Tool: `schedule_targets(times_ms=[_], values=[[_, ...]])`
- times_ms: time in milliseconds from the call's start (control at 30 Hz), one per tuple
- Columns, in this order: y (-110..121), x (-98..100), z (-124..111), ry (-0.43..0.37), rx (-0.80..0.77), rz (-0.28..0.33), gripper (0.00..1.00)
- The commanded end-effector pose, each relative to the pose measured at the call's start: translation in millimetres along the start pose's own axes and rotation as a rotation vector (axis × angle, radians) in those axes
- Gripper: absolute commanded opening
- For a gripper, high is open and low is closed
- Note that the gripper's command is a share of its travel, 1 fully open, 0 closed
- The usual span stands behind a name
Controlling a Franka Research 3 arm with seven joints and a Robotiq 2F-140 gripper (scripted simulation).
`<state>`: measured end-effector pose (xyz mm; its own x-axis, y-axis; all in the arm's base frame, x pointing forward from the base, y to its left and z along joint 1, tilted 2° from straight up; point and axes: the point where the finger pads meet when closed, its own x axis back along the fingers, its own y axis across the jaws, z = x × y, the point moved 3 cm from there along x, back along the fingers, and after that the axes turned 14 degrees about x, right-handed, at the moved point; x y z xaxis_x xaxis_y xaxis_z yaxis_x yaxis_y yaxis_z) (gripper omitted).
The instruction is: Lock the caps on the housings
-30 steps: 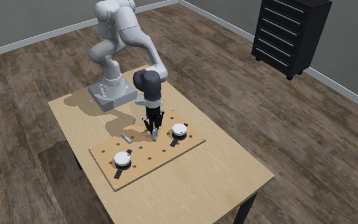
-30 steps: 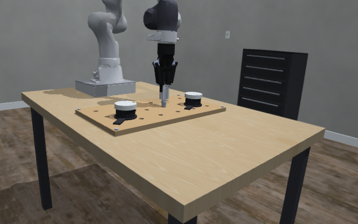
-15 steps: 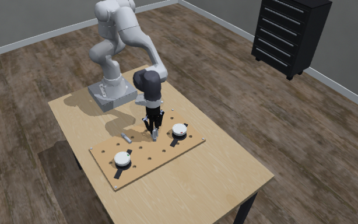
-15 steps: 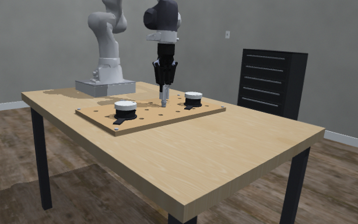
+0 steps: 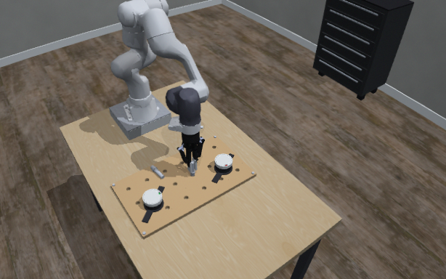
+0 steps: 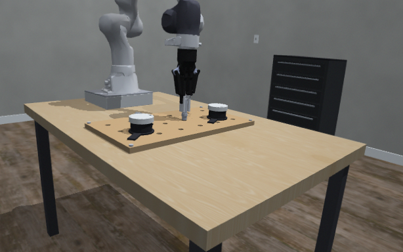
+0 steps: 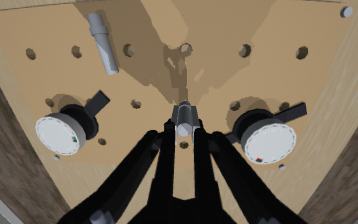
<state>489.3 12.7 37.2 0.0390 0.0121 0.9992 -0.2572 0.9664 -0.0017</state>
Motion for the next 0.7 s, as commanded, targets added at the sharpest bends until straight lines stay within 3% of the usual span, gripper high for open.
schedule_targets(times_ms=[0,667], values=[[-0.3,0.8,-1.2,-0.004,0.0,-0.002,0.1],[-0.3,-0.2,-1.2,-0.004,0.0,-0.002,0.1]])
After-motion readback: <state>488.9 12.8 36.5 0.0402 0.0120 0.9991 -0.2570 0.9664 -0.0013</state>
